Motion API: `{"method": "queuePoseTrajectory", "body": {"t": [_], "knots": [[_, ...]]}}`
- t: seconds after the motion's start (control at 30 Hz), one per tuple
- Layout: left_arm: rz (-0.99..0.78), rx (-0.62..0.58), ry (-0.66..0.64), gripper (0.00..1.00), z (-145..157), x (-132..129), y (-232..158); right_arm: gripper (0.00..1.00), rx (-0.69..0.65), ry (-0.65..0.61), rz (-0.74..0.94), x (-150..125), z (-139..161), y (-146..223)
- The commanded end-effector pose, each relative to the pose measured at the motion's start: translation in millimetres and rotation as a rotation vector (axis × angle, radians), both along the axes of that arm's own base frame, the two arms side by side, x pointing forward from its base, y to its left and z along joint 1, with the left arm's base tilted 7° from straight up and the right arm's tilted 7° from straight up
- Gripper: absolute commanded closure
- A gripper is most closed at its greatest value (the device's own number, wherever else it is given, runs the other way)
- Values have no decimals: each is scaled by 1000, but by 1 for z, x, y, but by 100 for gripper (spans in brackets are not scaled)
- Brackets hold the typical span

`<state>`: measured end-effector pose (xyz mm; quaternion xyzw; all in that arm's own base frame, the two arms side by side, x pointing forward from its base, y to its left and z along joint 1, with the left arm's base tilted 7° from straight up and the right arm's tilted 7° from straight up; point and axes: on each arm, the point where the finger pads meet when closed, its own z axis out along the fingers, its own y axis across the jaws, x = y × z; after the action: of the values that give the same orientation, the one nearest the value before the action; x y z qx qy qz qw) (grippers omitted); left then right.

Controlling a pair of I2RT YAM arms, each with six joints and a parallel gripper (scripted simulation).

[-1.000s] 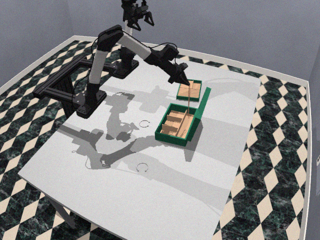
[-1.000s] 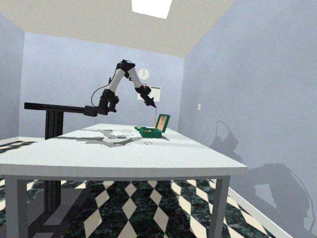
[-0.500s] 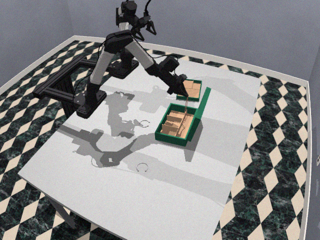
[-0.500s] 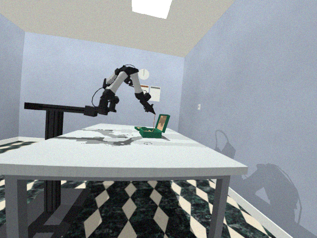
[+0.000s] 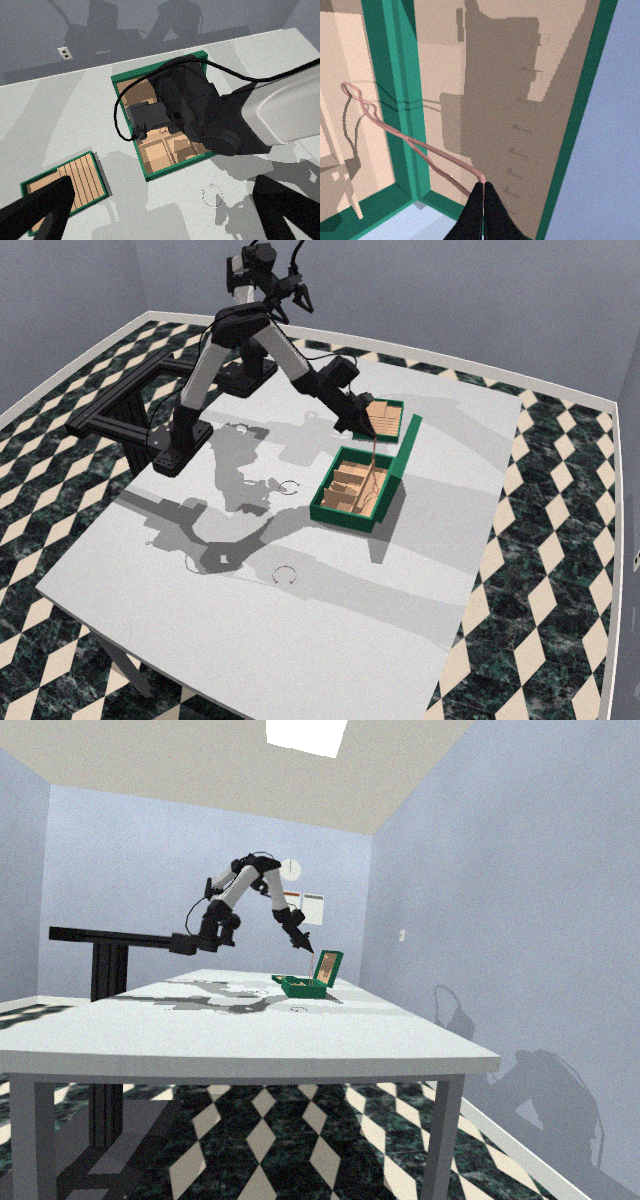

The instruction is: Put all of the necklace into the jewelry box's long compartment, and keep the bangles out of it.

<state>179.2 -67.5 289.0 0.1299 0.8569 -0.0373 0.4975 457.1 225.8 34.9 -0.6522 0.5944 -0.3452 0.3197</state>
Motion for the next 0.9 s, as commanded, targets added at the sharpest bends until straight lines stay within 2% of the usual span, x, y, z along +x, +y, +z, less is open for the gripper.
{"method": "queuePoseTrajectory", "body": {"t": [0.0,0.1,0.2,0.27,0.43,0.53,0.87], "knots": [[-7,-20,-20,0,6,1,-2,100,43,-65,-2,14,28,7],[-7,-20,-20,0,6,1,-2,100,47,-69,3,17,46,8],[-7,-20,-20,0,6,1,-2,100,44,-64,-2,17,46,8],[-7,-20,-20,0,6,1,-2,100,29,-42,4,15,27,4],[-7,-20,-20,0,6,1,-2,100,17,-25,4,15,1,-8],[-7,-21,-20,0,6,1,-2,100,19,-27,4,15,-1,-11],[-7,-21,-20,0,6,1,-2,100,15,-20,4,22,-57,-52]]}}
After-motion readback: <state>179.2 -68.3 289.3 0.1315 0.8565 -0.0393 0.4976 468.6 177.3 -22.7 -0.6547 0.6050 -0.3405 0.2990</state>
